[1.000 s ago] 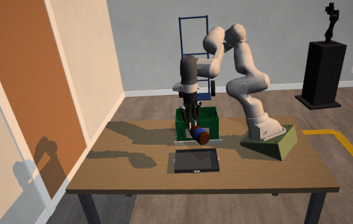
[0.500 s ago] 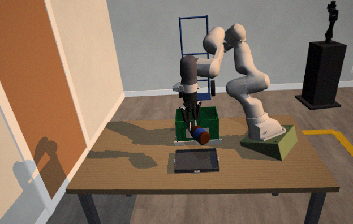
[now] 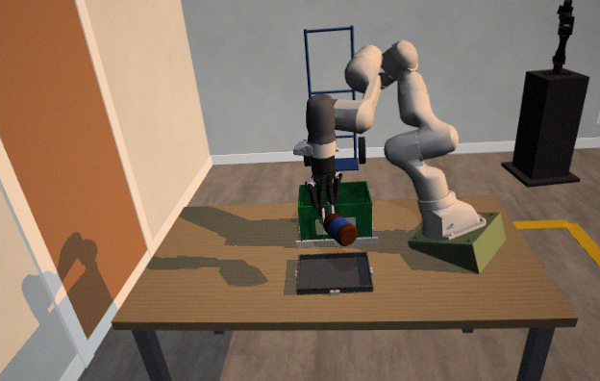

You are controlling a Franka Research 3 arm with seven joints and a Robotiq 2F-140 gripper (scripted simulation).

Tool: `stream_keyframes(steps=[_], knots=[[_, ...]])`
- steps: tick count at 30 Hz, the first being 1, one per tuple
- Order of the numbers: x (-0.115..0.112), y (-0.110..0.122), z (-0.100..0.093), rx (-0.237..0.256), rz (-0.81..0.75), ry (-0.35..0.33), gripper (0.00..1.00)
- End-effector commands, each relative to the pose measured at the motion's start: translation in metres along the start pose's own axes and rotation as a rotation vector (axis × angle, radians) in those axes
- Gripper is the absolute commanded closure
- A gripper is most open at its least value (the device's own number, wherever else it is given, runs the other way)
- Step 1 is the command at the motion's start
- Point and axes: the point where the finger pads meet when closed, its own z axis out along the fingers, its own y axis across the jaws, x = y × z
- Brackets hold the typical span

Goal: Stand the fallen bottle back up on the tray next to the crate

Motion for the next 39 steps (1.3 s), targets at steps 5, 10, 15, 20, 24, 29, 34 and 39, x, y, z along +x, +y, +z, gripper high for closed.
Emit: stream_keyframes(steps=[5,10,15,20,24,29,34,39], knots=[[0.0006,-0.0018,-0.0020,0.005,-0.013,-0.002,1.00],[0.0006,-0.0018,-0.0021,0.005,-0.059,-0.002,1.00],[0.0006,-0.0018,-0.0021,0.006,-0.135,-0.001,1.00],[0.0006,-0.0018,-0.0021,0.006,-0.183,-0.001,1.00],[0.0006,-0.0018,-0.0020,0.006,-0.234,-0.001,1.00],[0.0005,-0.0018,-0.0020,0.006,-0.264,-0.001,1.00],[0.0005,-0.0018,-0.0020,0.006,-0.266,-0.001,1.00],[0.0005,-0.0018,-0.0020,0.006,-0.266,-0.001,1.00]])
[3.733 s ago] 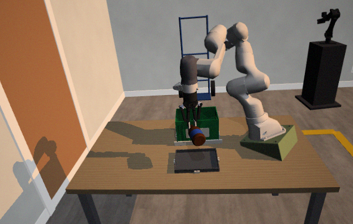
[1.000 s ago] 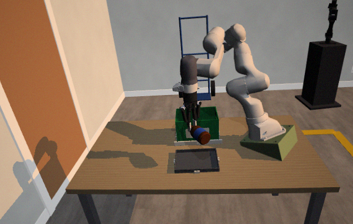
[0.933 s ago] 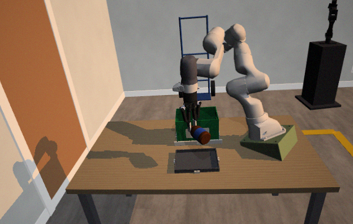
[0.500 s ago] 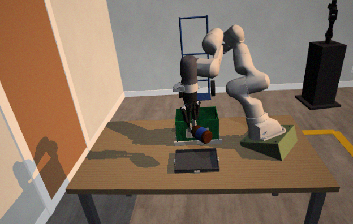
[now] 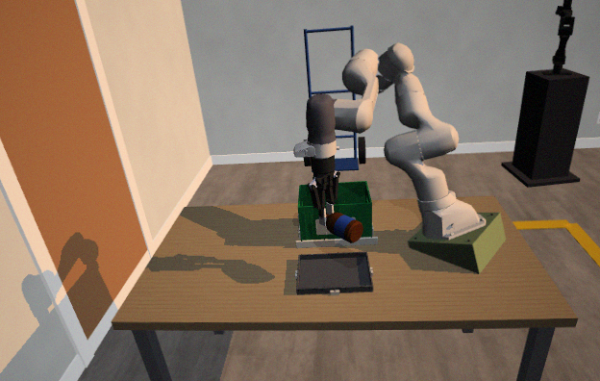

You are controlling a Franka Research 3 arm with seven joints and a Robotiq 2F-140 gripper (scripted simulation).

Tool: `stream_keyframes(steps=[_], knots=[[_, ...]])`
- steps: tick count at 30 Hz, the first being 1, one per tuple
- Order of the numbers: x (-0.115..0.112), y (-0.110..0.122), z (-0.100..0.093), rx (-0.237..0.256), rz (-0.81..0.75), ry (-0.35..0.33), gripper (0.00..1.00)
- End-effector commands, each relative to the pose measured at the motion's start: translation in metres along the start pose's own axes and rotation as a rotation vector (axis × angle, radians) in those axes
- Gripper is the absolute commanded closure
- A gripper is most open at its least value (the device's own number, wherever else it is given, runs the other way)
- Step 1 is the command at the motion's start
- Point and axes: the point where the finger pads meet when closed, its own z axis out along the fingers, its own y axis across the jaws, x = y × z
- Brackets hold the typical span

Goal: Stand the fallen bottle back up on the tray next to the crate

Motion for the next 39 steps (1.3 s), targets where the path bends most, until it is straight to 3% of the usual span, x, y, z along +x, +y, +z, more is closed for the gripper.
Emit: stream_keyframes(steps=[1,39], knots=[[0.0012,-0.0011,-0.0017,0.004,-0.025,0.000,1.00],[0.0012,-0.0011,-0.0017,0.004,-0.045,0.000,1.00]])
